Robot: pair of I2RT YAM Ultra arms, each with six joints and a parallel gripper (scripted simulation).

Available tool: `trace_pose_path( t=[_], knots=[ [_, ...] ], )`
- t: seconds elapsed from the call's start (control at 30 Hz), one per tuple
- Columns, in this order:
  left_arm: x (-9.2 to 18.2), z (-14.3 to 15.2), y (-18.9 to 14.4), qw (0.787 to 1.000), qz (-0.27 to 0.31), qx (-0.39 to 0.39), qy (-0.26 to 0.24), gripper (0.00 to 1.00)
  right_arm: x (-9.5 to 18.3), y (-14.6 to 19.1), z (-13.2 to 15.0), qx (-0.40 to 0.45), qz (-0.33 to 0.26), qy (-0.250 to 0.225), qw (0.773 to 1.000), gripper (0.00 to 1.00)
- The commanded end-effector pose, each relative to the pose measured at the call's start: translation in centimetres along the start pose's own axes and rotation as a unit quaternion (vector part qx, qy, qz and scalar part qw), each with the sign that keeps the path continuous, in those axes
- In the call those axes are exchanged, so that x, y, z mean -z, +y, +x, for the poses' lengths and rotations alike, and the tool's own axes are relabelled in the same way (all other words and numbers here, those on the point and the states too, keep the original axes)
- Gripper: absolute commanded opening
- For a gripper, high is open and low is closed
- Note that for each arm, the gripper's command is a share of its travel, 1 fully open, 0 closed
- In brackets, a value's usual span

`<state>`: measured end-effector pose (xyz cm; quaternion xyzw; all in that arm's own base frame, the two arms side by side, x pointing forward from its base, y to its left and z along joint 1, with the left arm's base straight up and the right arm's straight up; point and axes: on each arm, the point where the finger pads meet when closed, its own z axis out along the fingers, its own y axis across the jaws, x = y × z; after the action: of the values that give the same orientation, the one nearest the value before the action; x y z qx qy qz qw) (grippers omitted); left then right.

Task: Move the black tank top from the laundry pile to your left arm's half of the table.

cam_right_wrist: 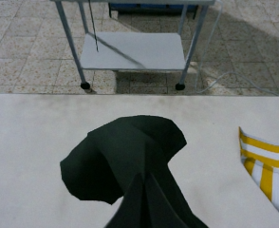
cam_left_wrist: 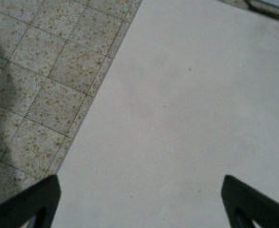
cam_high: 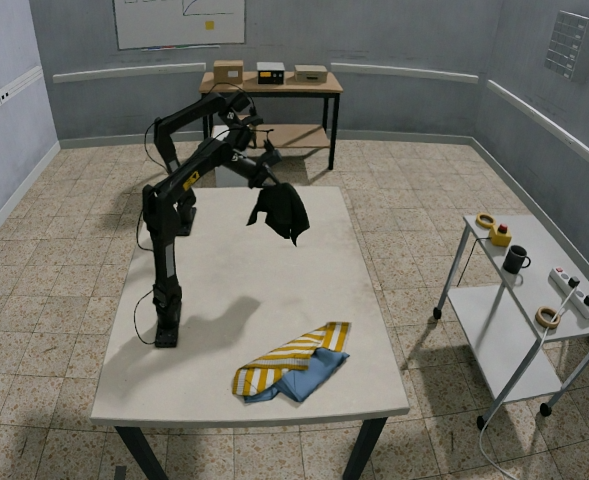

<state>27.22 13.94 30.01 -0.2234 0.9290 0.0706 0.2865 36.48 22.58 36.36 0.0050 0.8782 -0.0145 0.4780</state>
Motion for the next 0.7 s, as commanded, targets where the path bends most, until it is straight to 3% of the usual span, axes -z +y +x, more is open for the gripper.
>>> trace_pose_path(
  t=[0.0, 0.67],
  knots=[
    [1.1, -0.4, 0.0, 1.0, -0.002, -0.005, -0.018, 0.92, 1.0, 1.7, -1.4, -0.024, 0.001, -0.033, 0.999, 0.0],
    [1.1, -0.4, 0.0, 1.0, -0.002, -0.005, -0.018, 0.92, 3.4, 8.4, 0.3, -0.029, -0.008, -0.073, 0.997, 0.0]
  ],
)
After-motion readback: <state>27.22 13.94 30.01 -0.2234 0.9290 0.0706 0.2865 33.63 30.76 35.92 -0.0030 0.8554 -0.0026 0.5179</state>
